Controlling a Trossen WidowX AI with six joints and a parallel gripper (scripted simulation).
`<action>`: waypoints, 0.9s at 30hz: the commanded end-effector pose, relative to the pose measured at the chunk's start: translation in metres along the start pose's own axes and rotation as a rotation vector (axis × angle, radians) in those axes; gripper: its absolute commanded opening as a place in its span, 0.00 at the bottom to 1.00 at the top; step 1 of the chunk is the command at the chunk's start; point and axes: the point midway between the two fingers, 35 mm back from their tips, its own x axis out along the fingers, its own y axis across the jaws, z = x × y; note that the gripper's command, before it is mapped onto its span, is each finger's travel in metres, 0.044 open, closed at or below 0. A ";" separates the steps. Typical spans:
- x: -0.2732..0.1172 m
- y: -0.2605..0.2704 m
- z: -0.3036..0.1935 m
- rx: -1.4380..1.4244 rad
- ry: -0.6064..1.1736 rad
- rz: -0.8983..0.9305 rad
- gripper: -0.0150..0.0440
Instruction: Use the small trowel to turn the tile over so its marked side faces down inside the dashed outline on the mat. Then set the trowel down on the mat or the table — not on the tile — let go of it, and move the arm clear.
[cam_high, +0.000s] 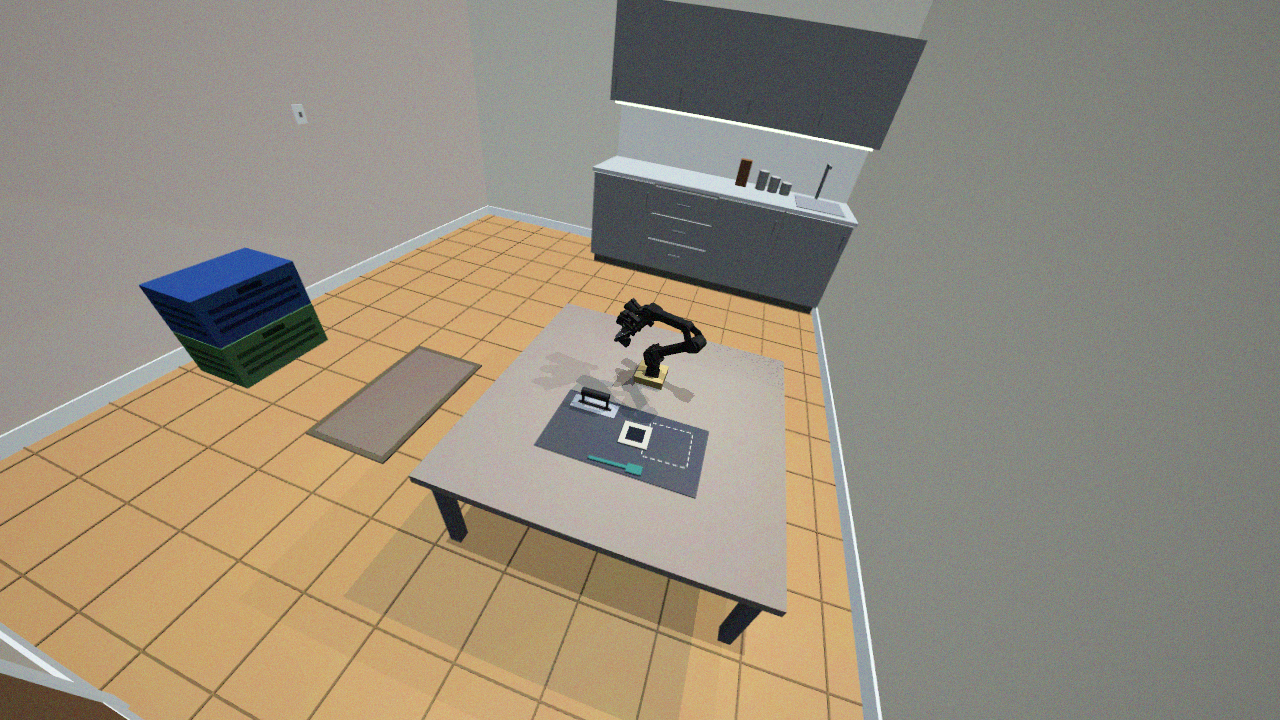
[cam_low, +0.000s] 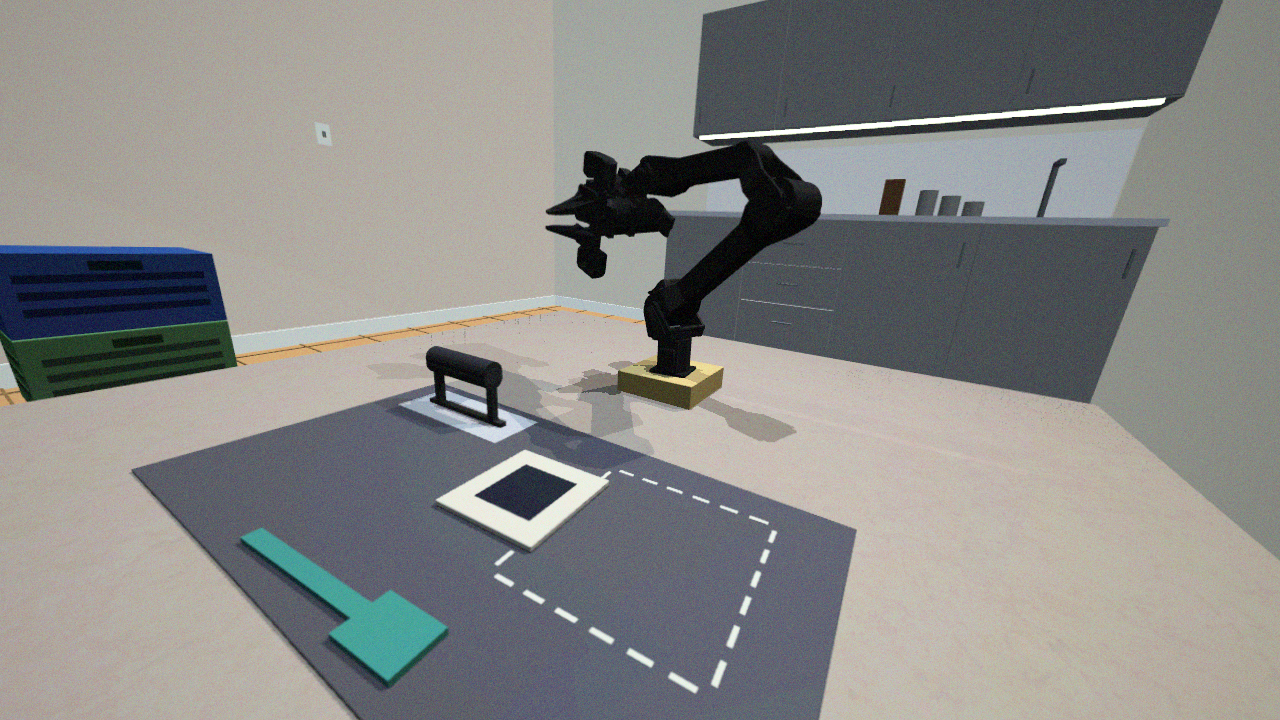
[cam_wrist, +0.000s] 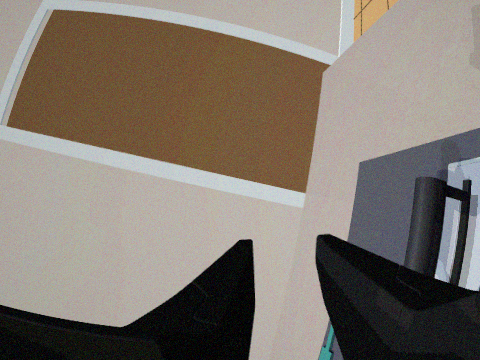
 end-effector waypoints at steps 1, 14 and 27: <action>0.000 0.000 0.000 0.000 0.000 0.000 0.42; 0.000 0.000 0.000 0.000 0.000 0.000 0.25; 0.001 -0.001 0.001 0.014 0.013 -0.013 0.56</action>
